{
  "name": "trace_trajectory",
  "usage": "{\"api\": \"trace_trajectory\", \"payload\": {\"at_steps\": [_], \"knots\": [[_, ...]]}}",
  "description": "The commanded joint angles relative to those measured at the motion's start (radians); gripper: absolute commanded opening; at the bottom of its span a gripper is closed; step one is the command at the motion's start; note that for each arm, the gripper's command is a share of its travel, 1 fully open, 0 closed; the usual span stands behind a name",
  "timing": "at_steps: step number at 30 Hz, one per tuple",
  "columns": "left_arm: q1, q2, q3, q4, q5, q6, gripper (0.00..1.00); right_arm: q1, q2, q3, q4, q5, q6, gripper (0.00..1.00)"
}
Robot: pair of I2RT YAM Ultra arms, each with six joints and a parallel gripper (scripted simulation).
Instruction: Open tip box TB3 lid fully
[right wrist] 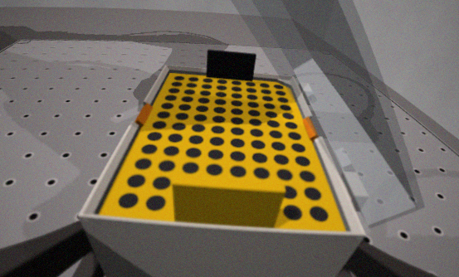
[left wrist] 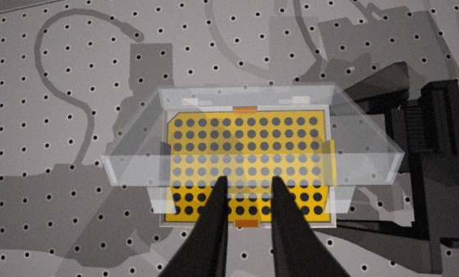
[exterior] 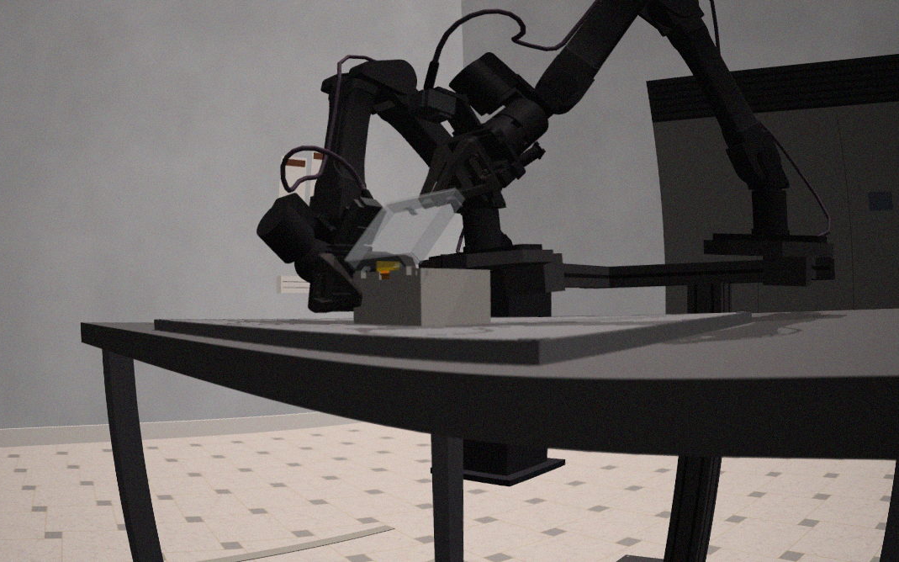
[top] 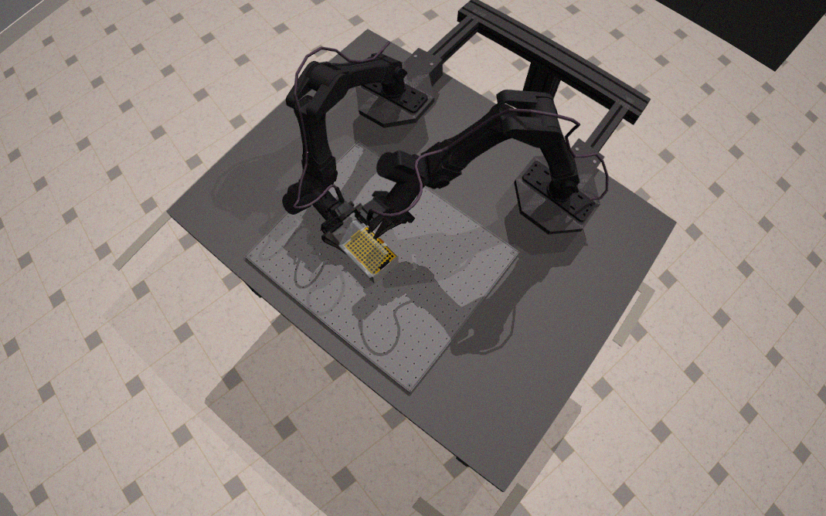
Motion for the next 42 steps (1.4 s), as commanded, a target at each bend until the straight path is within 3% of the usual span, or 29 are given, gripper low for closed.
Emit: {"api": "trace_trajectory", "payload": {"at_steps": [1,8,10,14,32,42], "knots": [[0.027,-0.023,0.128,-0.278,0.082,-0.056,0.12,-0.003,-0.005,0.009,0.003,-0.009,0.003,0.84],[0.068,0.044,0.378,-0.602,0.175,-0.086,0.12,-0.003,-0.005,0.009,0.004,-0.009,0.003,0.84],[0.068,0.044,0.378,-0.602,0.175,-0.086,0.12,-0.003,-0.005,0.009,0.004,-0.009,0.003,0.84],[0.082,0.094,0.507,-0.737,0.205,-0.097,0.12,-0.003,-0.005,0.009,0.004,-0.009,0.003,0.84],[0.077,0.105,0.538,-0.768,0.199,-0.096,0.12,-0.003,-0.005,0.009,0.004,-0.009,0.003,0.84],[0.096,0.068,0.548,-0.672,0.161,-0.092,0.12,-0.003,-0.005,0.009,0.004,-0.009,0.003,0.84]]}}
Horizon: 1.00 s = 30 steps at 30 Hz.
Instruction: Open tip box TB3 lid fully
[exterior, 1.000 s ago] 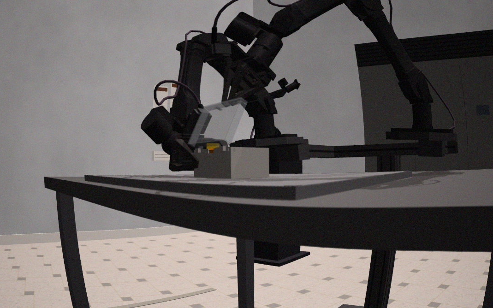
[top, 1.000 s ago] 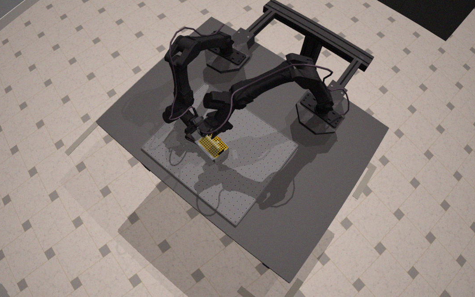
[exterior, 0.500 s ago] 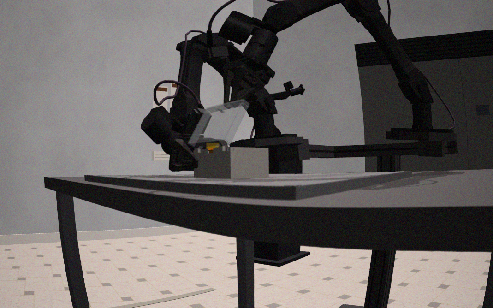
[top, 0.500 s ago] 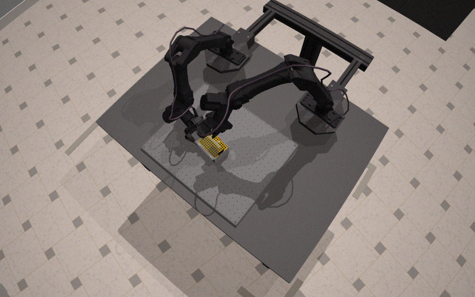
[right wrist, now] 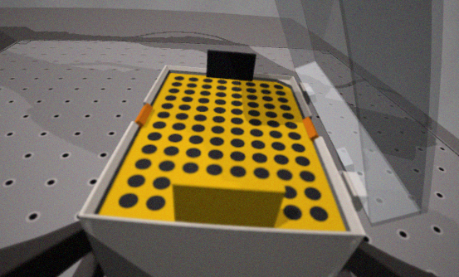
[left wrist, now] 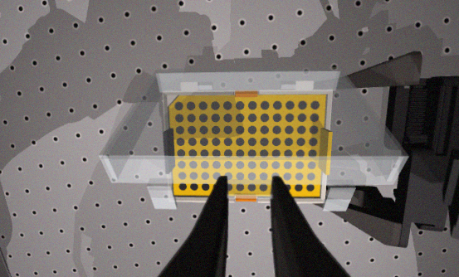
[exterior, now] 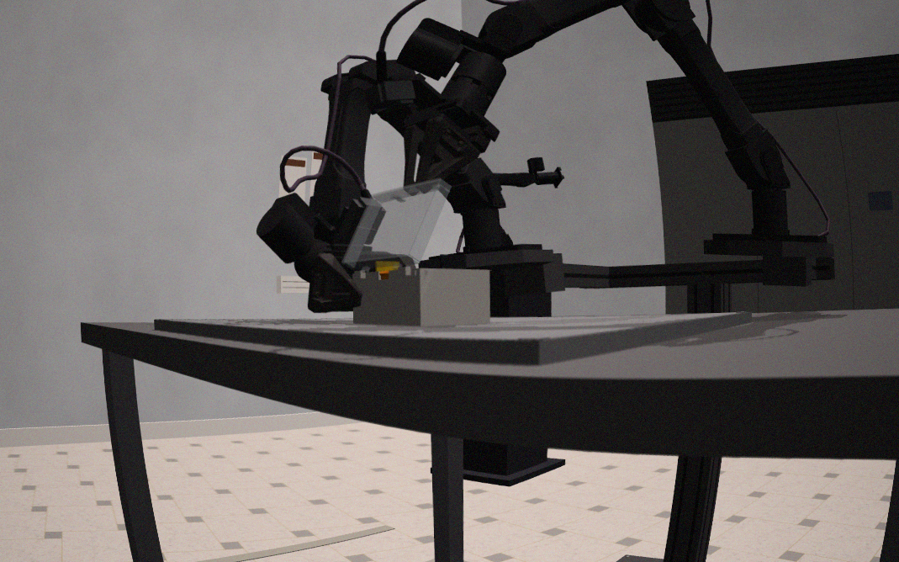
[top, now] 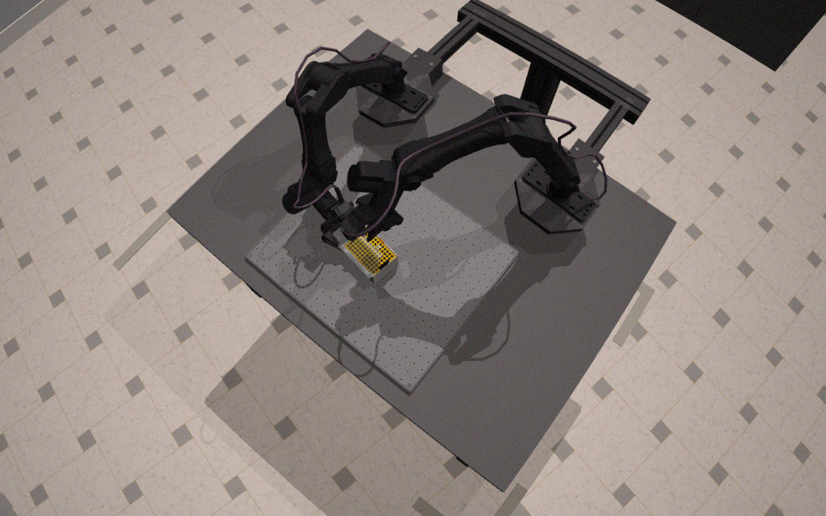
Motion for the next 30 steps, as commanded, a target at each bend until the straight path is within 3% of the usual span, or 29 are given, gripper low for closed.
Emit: {"api": "trace_trajectory", "payload": {"at_steps": [1,9,15,30], "knots": [[0.015,-0.044,0.045,0.046,-0.029,0.003,0.12,-0.002,-0.005,0.009,0.003,-0.009,0.0,0.84],[0.037,0.031,0.151,-0.019,-0.008,0.031,0.12,-0.002,-0.005,0.009,0.003,-0.009,0.001,0.84],[0.054,0.124,0.297,-0.155,0.041,0.06,0.12,-0.002,-0.005,0.008,0.003,-0.009,0.001,0.84],[0.048,0.134,0.325,-0.181,0.032,0.058,0.12,-0.002,-0.005,0.008,0.004,-0.009,0.001,0.84]]}}
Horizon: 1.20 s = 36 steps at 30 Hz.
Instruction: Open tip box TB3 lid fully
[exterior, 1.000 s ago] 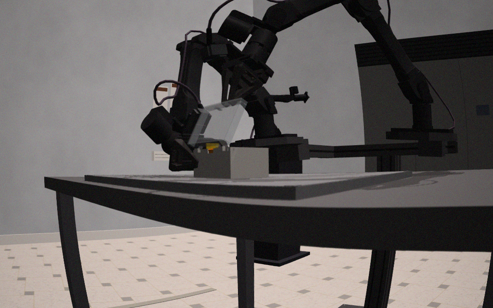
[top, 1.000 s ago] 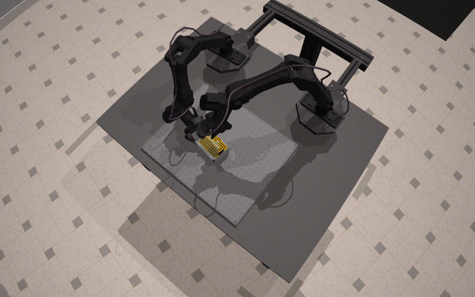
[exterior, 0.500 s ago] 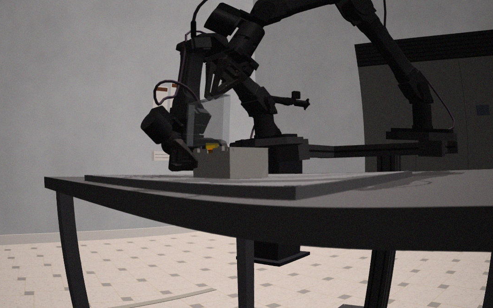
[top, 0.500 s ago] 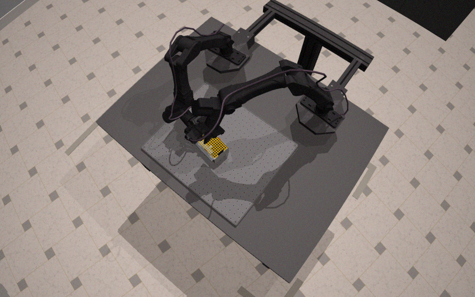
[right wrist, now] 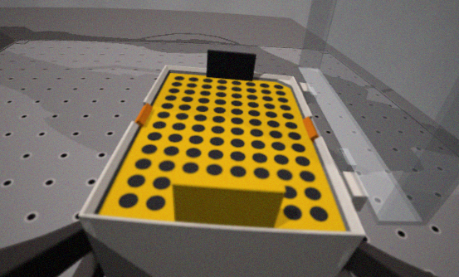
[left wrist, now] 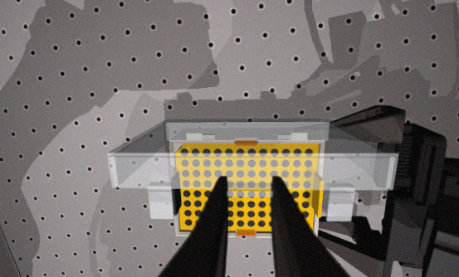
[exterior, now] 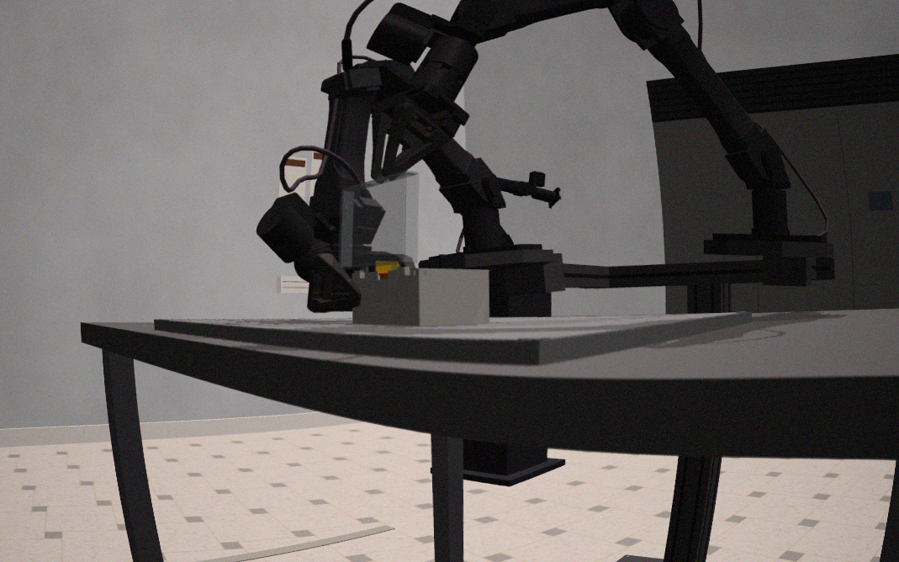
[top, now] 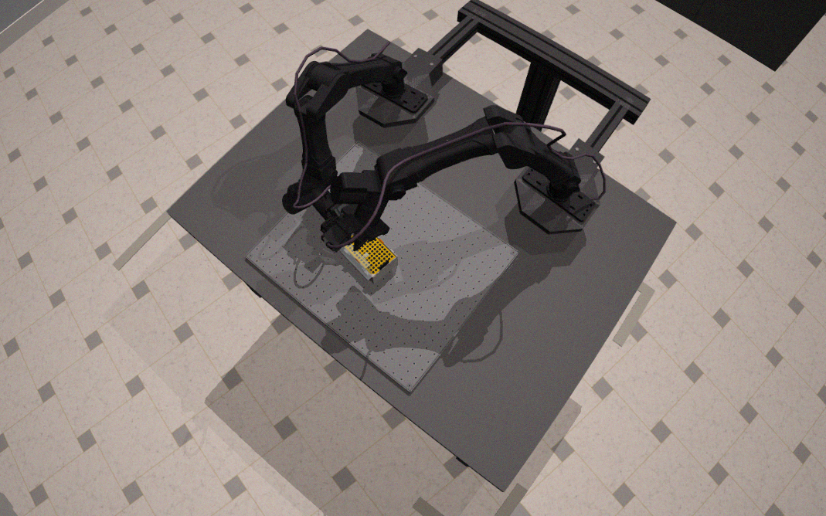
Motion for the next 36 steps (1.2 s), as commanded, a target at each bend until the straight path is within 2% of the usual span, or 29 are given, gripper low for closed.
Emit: {"api": "trace_trajectory", "payload": {"at_steps": [1,2,4,6,7,12,21,30,35,36], "knots": [[-0.002,-0.006,0.034,-0.024,-0.003,0.013,0.12,-0.002,-0.005,0.008,-0.001,-0.011,-0.004,0.84],[-0.002,-0.006,0.034,-0.024,-0.003,0.013,0.12,-0.002,-0.005,0.008,-0.001,-0.011,-0.004,0.84],[-0.002,-0.006,0.034,-0.024,-0.003,0.013,0.34,-0.002,-0.005,0.008,-0.001,-0.011,-0.004,0.84],[-0.002,-0.006,0.034,-0.024,-0.003,0.013,0.34,-0.002,-0.005,0.008,-0.001,-0.011,-0.004,0.84],[-0.002,-0.008,0.035,-0.025,-0.003,0.013,0.38,-0.002,-0.005,0.008,-0.001,-0.011,-0.004,0.84],[-0.018,-0.043,-0.016,-0.034,-0.018,-0.006,0.38,-0.002,-0.005,0.008,-0.001,-0.011,-0.004,0.84],[-0.035,-0.097,-0.038,-0.073,-0.026,-0.02,0.38,-0.002,-0.005,0.008,-0.001,-0.011,-0.004,0.84],[-0.025,-0.094,0.002,-0.071,-0.014,-0.015,0.38,-0.002,-0.005,0.008,-0.001,-0.011,-0.004,0.84],[-0.015,-0.119,-0.038,0.033,0.037,0.094,0.95,-0.002,-0.005,0.008,-0.001,-0.011,-0.004,0.84],[-0.01,-0.128,-0.049,0.059,0.053,0.128,1.0,-0.002,-0.005,0.008,-0.001,-0.011,-0.004,0.84]]}}
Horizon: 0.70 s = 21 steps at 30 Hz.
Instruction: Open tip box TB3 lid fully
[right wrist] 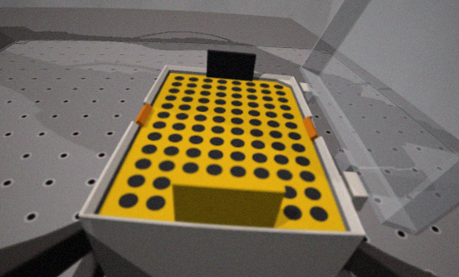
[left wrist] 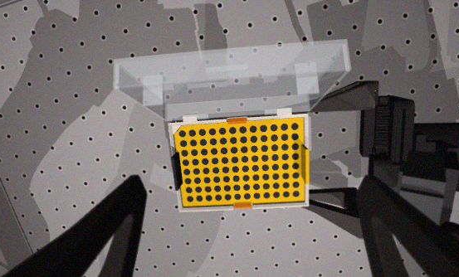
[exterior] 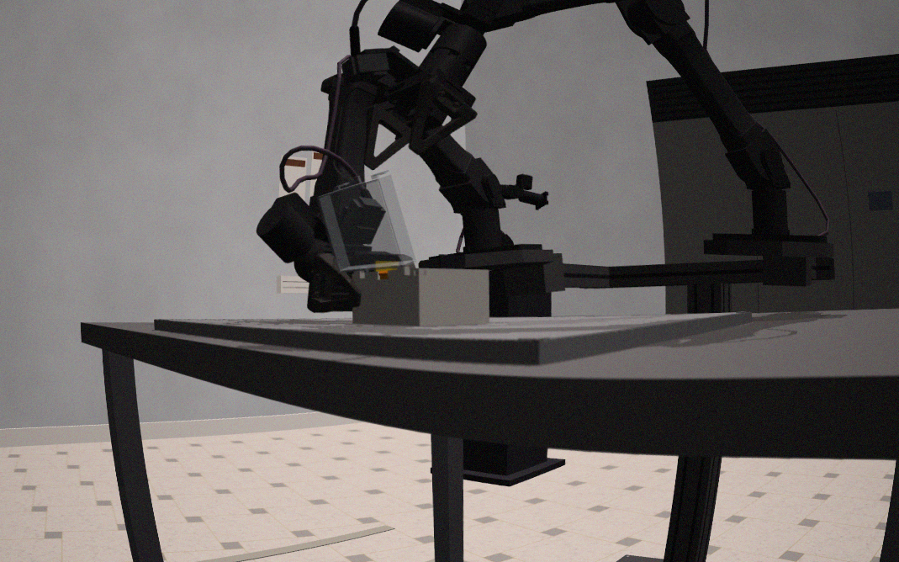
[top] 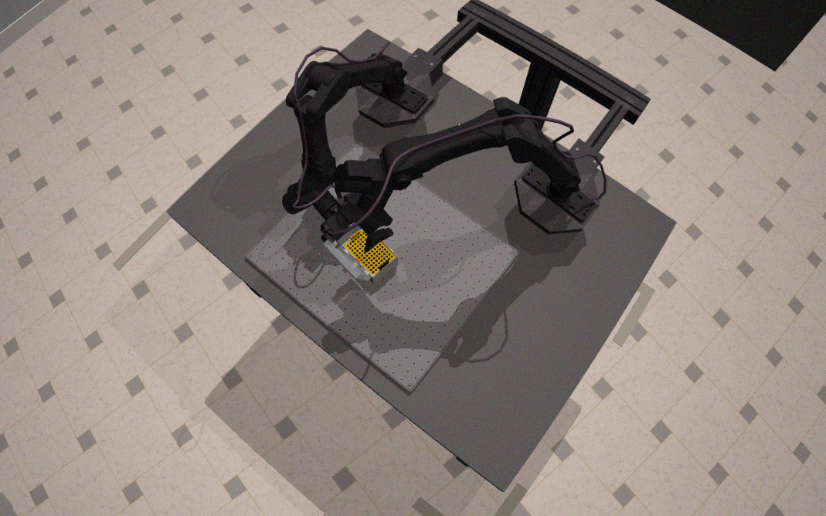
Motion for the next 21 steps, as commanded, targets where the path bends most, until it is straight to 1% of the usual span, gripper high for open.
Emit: {"api": "trace_trajectory", "payload": {"at_steps": [1,2,4,5,8,12,14,21], "knots": [[0.019,-0.065,-0.029,0.112,0.056,0.124,1.0,-0.002,-0.005,0.008,-0.001,-0.011,-0.004,0.84],[0.027,-0.082,-0.05,0.146,0.081,0.172,1.0,-0.002,-0.005,0.008,-0.001,-0.011,-0.004,0.84],[0.027,-0.082,-0.05,0.146,0.081,0.172,1.0,-0.002,-0.005,0.008,-0.001,-0.011,-0.004,0.84],[0.041,-0.103,-0.087,0.196,0.118,0.224,1.0,-0.002,-0.005,0.008,-0.001,-0.011,-0.004,0.84],[0.071,-0.141,-0.147,0.27,0.187,0.32,1.0,-0.002,-0.005,0.008,-0.001,-0.011,-0.004,0.84],[0.1,-0.165,-0.196,0.327,0.247,0.376,1.0,-0.002,-0.005,0.008,-0.001,-0.011,-0.004,0.84],[0.112,-0.171,-0.211,0.341,0.261,0.384,1.0,-0.002,-0.005,0.008,-0.001,-0.011,-0.004,0.84],[0.11,-0.172,-0.219,0.336,0.257,0.373,1.0,-0.002,-0.005,0.008,-0.001,-0.011,-0.004,0.84]]}}
